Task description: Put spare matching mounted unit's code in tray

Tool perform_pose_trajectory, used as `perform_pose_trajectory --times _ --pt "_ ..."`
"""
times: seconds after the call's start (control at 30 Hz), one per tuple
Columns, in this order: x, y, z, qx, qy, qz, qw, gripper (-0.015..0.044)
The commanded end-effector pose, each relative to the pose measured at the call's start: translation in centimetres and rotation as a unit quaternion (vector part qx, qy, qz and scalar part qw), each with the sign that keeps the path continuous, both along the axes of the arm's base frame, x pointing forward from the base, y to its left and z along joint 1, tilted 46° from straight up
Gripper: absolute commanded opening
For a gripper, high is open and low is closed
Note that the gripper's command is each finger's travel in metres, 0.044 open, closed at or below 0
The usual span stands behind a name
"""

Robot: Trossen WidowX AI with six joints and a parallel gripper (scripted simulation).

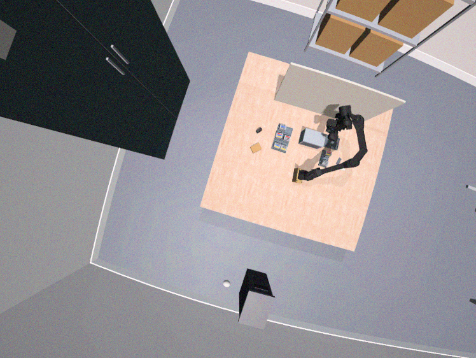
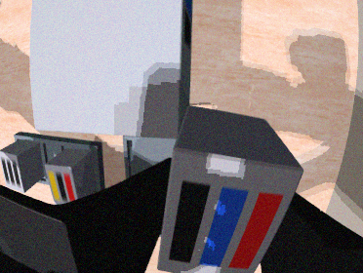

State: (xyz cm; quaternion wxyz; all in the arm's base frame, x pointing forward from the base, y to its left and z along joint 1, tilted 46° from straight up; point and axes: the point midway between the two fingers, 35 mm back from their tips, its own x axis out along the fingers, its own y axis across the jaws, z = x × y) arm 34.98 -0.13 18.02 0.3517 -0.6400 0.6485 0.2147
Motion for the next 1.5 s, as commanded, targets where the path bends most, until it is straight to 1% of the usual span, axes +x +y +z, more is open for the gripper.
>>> perform_pose_trajectory --times 0.0,0.2,0.3,1.47 --pt "-1.4 -2.9 2.3 -0.010 0.005 0.000 1.000 0.0000" --pt "-3.4 -6.1 5.1 -0.020 0.006 -0.004 1.000 0.0000" --pt "-4.0 -6.8 5.7 -0.023 0.006 -0.005 1.000 0.0000" --pt "-3.6 -8.2 4.3 -0.021 0.006 -0.005 1.000 0.0000"
